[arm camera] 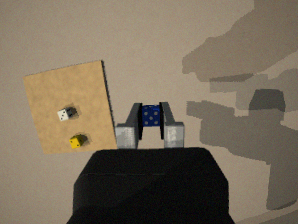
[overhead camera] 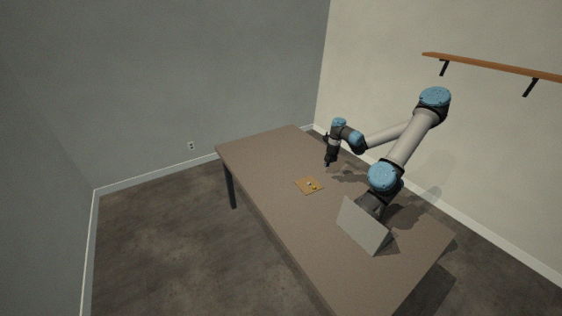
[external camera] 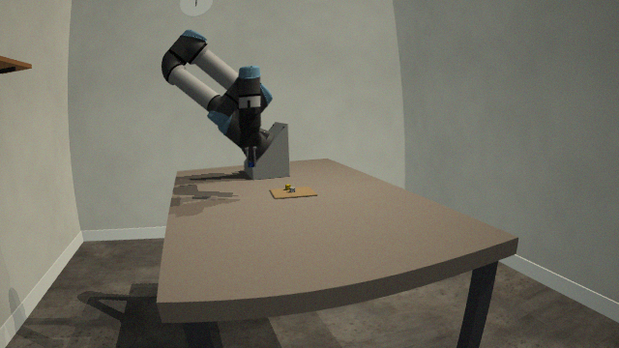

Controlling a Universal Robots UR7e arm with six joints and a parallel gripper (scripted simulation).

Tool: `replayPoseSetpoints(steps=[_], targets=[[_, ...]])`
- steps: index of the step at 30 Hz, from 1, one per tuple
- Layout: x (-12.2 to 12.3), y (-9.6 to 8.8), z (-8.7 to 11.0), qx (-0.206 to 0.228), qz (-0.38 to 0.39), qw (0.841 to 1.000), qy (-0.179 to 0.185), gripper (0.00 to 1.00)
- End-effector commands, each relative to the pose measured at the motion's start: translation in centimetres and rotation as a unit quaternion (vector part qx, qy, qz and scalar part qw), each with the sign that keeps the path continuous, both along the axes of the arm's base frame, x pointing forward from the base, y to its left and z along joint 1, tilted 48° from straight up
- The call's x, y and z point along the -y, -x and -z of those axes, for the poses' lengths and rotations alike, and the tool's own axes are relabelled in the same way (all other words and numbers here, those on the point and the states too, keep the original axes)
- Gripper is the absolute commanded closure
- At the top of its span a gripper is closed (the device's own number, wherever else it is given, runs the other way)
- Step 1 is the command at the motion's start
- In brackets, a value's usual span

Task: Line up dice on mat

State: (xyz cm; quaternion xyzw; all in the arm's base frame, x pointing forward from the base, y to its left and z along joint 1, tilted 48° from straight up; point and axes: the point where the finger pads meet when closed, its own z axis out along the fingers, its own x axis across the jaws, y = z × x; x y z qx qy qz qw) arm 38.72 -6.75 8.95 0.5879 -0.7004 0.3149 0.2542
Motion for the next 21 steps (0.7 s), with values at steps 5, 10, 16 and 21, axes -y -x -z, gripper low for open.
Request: replayPoseSetpoints(steps=[5,10,16,21], targets=[[-0.1,-0.1,0.0,0.0,-0.001,1.0,0.0,0.66],[-1.5,-1.2,1.4,-0.015,-0.014,1.0,-0.001,0.66],[-4.3,-3.0,4.1,-0.041,-0.038,0.998,-0.002,0.66],[-8.0,-4.6,8.0,-0.075,-0.069,0.995,0.0,0.66]])
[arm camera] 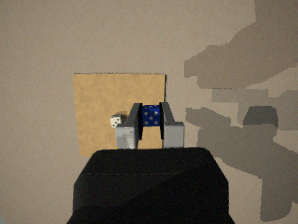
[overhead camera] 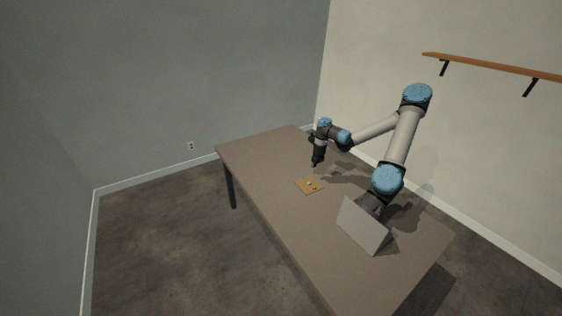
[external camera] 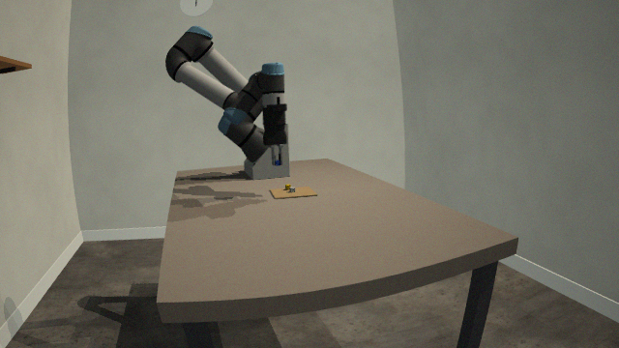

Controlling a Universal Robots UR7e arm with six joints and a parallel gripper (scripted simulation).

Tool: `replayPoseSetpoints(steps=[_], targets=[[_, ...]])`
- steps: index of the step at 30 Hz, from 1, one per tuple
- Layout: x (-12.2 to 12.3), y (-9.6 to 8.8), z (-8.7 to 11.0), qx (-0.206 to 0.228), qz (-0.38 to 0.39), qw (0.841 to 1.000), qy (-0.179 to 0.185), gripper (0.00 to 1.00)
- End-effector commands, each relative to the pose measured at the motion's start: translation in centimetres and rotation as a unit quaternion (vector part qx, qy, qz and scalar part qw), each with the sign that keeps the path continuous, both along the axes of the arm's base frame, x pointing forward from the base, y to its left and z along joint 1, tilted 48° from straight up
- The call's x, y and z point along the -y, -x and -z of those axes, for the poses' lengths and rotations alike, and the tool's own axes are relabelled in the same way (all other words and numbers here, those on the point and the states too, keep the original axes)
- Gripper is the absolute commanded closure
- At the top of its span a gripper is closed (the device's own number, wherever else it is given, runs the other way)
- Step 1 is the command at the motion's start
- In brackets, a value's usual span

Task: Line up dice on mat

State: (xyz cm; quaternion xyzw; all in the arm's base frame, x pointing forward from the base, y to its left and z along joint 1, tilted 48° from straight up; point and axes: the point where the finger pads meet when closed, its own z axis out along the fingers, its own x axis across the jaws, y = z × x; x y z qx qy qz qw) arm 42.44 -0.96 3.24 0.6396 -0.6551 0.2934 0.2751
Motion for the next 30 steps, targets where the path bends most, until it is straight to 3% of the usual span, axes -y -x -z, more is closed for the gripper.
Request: replayPoseSetpoints(steps=[1,5,30], targets=[[-2.8,-1.0,2.9,-0.024,-0.022,0.999,0.002,0.66],[-3.9,-1.3,4.2,-0.034,-0.031,0.999,0.003,0.66],[-3.2,-1.4,5.0,-0.035,-0.032,0.999,0.003,0.66]])
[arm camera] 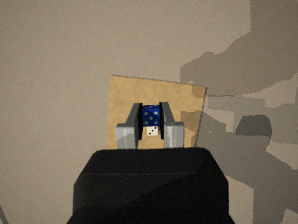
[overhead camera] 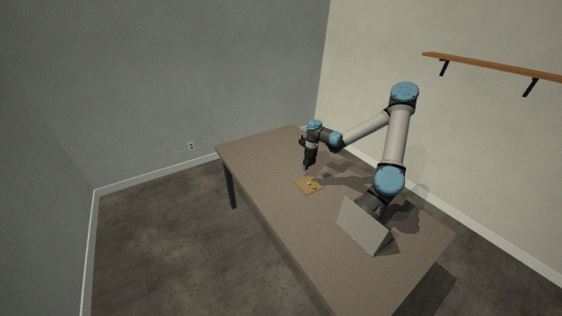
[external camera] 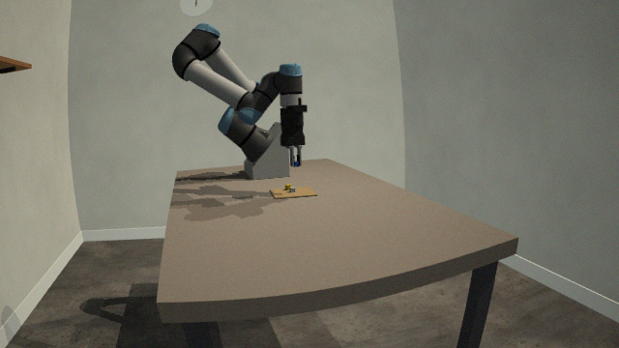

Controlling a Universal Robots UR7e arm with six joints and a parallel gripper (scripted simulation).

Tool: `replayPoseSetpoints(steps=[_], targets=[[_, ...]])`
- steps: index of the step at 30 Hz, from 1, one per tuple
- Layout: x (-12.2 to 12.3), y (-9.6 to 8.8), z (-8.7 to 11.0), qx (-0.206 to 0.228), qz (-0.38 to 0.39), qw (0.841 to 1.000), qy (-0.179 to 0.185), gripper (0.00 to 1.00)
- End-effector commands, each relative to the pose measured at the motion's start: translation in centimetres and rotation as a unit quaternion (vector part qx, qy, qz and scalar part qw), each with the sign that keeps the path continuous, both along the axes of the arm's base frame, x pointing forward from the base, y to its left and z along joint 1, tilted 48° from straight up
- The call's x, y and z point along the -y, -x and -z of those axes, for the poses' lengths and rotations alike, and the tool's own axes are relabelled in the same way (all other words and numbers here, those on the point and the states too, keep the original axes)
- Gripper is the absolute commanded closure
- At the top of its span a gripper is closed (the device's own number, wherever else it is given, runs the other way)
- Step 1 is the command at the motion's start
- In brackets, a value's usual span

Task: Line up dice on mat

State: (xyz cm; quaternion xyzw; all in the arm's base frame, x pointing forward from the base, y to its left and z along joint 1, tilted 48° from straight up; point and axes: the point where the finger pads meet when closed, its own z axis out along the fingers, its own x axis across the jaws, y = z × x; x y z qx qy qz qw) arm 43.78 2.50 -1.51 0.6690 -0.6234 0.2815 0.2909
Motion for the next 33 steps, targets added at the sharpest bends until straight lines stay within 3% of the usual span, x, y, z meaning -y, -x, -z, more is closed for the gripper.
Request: replayPoseSetpoints(steps=[1,14,24,33], targets=[[0.5,0.0,0.4,0.001,0.0,1.0,0.0,0.66],[4.5,-0.1,4.1,0.001,0.0,1.0,0.0,0.66],[6.3,-0.2,5.7,0.001,0.0,1.0,0.0,0.66],[6.6,-0.2,6.0,0.001,0.0,1.0,0.0,0.66]])
